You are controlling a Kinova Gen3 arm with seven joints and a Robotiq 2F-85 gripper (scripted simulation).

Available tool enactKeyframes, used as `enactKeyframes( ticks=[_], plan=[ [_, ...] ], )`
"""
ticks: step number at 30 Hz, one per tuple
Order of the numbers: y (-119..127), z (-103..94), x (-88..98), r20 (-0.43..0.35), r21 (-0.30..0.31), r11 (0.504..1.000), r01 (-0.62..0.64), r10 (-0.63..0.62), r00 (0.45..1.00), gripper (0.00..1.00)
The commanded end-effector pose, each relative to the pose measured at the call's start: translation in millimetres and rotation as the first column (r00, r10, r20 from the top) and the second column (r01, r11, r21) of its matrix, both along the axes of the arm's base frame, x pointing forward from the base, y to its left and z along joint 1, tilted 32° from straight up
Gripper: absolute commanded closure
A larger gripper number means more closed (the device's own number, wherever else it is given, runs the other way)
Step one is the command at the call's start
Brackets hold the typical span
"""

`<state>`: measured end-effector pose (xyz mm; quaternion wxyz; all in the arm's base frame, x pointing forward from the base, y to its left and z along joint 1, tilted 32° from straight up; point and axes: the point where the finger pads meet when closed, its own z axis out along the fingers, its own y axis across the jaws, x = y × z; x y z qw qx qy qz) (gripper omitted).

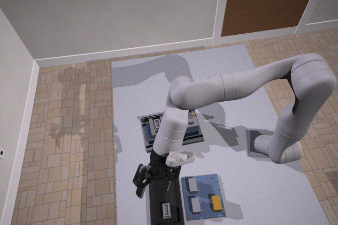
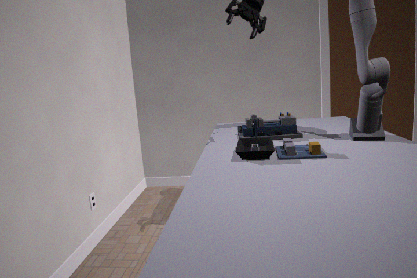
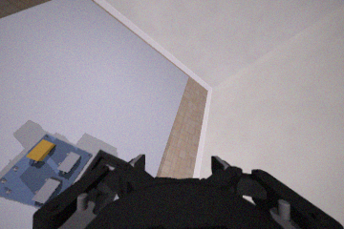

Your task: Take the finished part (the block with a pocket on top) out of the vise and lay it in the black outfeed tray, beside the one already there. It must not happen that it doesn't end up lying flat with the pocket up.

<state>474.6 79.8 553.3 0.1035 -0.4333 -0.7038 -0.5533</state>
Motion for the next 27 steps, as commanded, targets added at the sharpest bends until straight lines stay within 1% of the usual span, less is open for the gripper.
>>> enactKeyframes(
  ticks=[1,6,7,16,17,26,27],
  plan=[
    [3,1.4,-0.4,0.001,0.008,1.0,-0.011,0.011,1.0,0.0],
    [3,1.4,-0.4,0.001,0.008,1.0,-0.011,0.011,1.0,0.0],
    [-11,-17.2,11.8,-0.017,-0.011,1.0,0.007,-0.007,1.0,0.0],
    [-11,-17.2,11.8,-0.017,-0.011,1.0,0.007,-0.007,1.0,0.0],
    [-24,-36.4,23.0,-0.035,-0.03,0.999,0.023,-0.024,0.999,0.0],
    [-24,-36.4,23.0,-0.035,-0.03,0.999,0.023,-0.024,0.999,0.0],
    [-38,-56.1,33.0,-0.054,-0.049,0.998,0.038,-0.04,0.998,0.0]
  ],
)
